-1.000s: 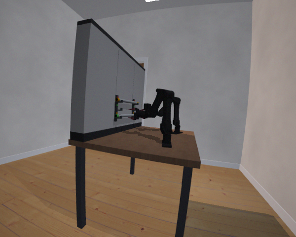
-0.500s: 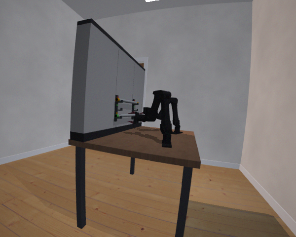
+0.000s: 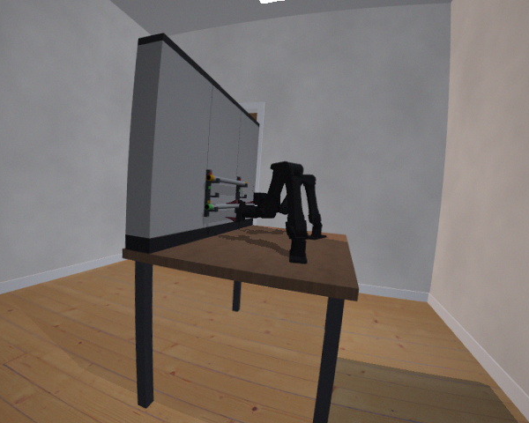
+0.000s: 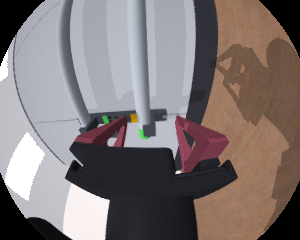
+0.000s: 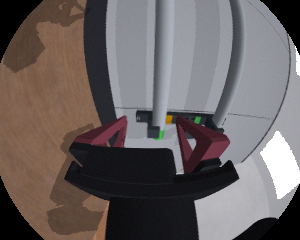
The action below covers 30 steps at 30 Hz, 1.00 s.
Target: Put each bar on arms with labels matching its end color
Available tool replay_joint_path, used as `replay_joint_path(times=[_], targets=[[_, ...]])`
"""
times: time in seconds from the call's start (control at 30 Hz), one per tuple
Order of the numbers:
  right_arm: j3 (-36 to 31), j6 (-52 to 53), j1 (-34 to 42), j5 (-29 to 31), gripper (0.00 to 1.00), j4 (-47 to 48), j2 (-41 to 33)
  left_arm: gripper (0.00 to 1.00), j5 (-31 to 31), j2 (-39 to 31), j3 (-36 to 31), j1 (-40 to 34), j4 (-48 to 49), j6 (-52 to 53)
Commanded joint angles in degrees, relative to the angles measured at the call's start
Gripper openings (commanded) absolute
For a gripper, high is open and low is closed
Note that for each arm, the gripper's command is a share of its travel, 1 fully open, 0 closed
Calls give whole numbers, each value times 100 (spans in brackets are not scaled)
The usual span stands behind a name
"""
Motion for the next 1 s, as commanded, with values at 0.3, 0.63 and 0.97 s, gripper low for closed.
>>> replay_joint_path(times=[0.3,0.63,0.97], targets=[[462,25,-163,-161,74,32,223,74,224,212,461,200,41,-16],[711,26,-242,-240,74,-48,391,74,330,370,690,306,-30,-18],[1021,26,-334,-332,74,-153,595,74,454,561,975,430,-123,-18]])
